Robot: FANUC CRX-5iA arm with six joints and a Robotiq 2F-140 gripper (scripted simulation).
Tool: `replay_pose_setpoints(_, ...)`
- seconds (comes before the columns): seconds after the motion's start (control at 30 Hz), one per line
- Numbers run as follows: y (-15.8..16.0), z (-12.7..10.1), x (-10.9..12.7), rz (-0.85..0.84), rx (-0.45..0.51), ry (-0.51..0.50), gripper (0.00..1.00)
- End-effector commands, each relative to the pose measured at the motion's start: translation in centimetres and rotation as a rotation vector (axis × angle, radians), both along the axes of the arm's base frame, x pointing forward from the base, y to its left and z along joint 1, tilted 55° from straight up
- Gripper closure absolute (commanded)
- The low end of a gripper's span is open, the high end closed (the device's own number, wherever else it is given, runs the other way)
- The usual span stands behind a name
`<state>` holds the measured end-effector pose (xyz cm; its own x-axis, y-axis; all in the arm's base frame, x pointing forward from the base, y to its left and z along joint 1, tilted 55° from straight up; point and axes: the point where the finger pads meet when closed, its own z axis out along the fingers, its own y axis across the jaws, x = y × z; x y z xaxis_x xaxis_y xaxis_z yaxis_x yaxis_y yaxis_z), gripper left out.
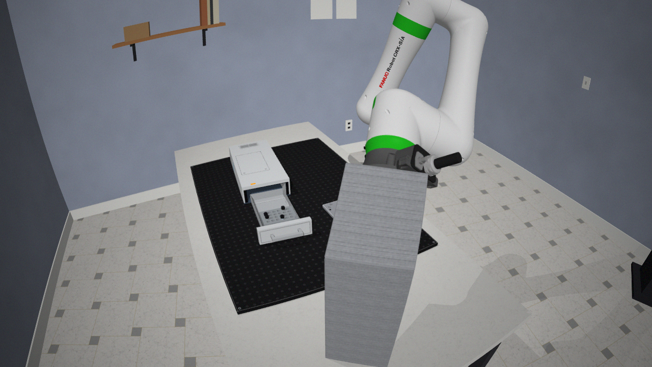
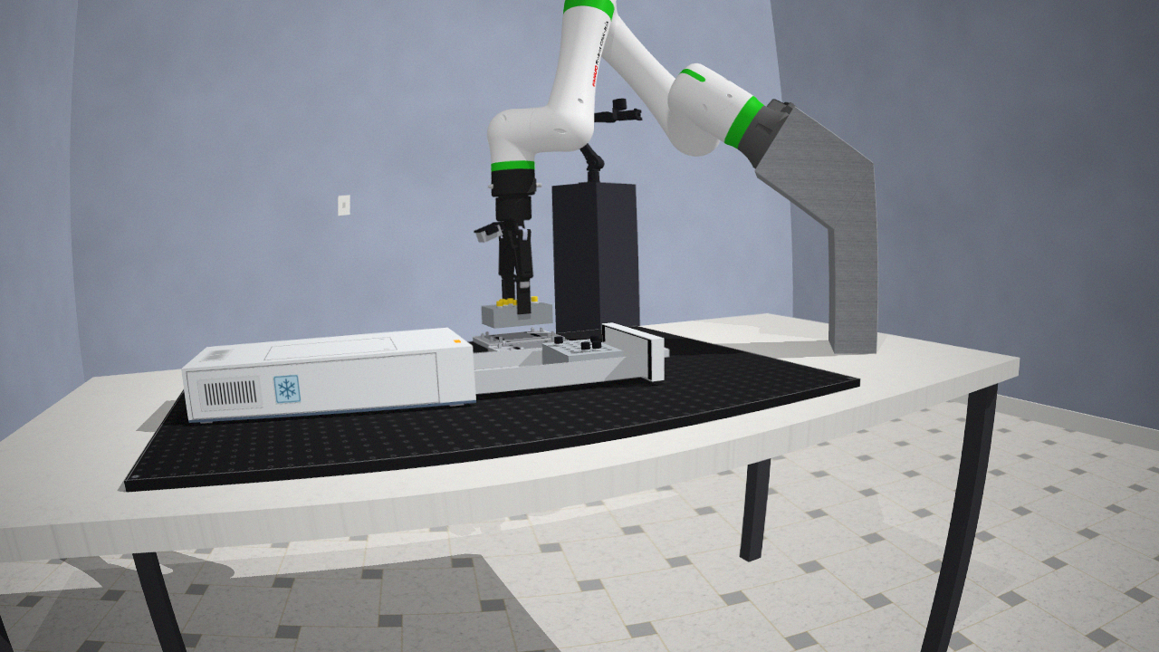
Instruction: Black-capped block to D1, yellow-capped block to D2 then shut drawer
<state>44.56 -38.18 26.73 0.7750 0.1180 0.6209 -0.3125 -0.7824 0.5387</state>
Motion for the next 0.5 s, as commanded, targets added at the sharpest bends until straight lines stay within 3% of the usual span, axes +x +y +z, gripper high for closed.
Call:
replay_pose_setpoints(0.0, -0.01, 0.07, 0.02, 0.000, -0.001, -0.001, 0.90)
replay_pose_setpoints(0.47, -0.09, -0.01, 0.09, 0.000, -0.001, -0.001, 0.90)
